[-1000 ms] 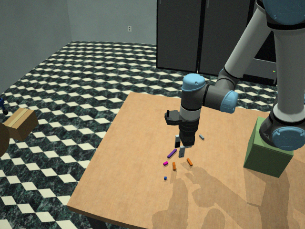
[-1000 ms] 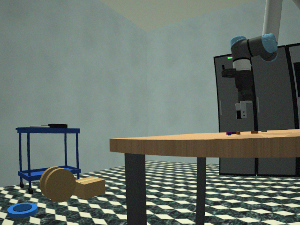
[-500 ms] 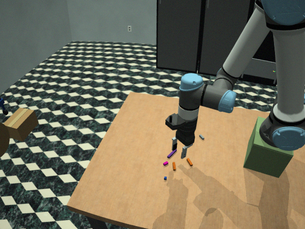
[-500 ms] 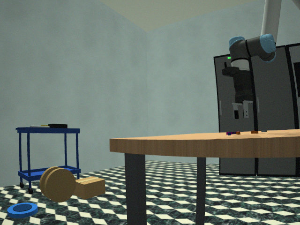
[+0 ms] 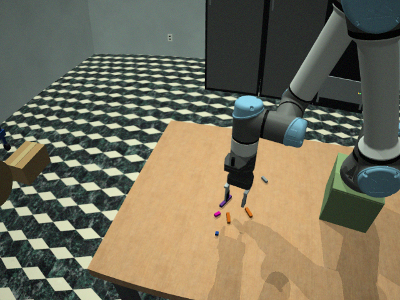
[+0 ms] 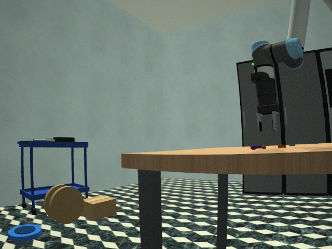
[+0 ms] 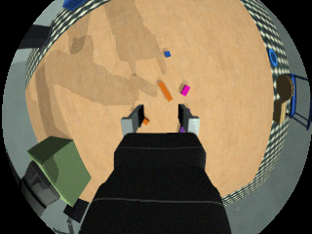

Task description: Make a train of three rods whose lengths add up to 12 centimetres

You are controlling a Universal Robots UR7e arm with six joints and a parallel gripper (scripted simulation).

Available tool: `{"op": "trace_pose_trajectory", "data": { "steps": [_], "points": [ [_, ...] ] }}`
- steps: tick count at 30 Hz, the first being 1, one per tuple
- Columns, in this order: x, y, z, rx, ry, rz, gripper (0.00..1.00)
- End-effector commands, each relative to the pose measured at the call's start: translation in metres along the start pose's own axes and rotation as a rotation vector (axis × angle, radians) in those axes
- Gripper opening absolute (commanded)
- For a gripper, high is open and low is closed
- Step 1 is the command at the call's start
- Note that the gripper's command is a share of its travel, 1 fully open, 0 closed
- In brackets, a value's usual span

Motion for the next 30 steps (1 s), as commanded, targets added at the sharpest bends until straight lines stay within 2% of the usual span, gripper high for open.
{"op": "trace_pose_trajectory", "data": {
  "steps": [1,4,6,9,21,23,30],
  "points": [
    [0.0003,-0.0002,-0.0013,0.168,0.001,0.000,1.00],
    [0.0003,0.0000,-0.0021,0.264,0.001,0.000,1.00],
    [0.0003,0.0000,-0.0021,0.264,0.001,0.000,1.00],
    [0.0003,0.0007,-0.0031,0.400,0.001,0.000,1.00],
    [0.0002,0.0046,-0.0046,0.780,0.001,0.000,1.00],
    [0.0002,0.0046,-0.0046,0.780,0.001,0.000,1.00],
    [0.0002,0.0085,-0.0040,1.034,0.001,0.000,1.00]
  ]
}}
Point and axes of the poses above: the point where the finger pads meet when closed, its own x axis back along the fingers, its own z axis across the jaws, y = z × x, the point moved 8 cm from there along x, back along the fingers, and after that the axes turned 8 degrees about -x, right-handed, at the moved point
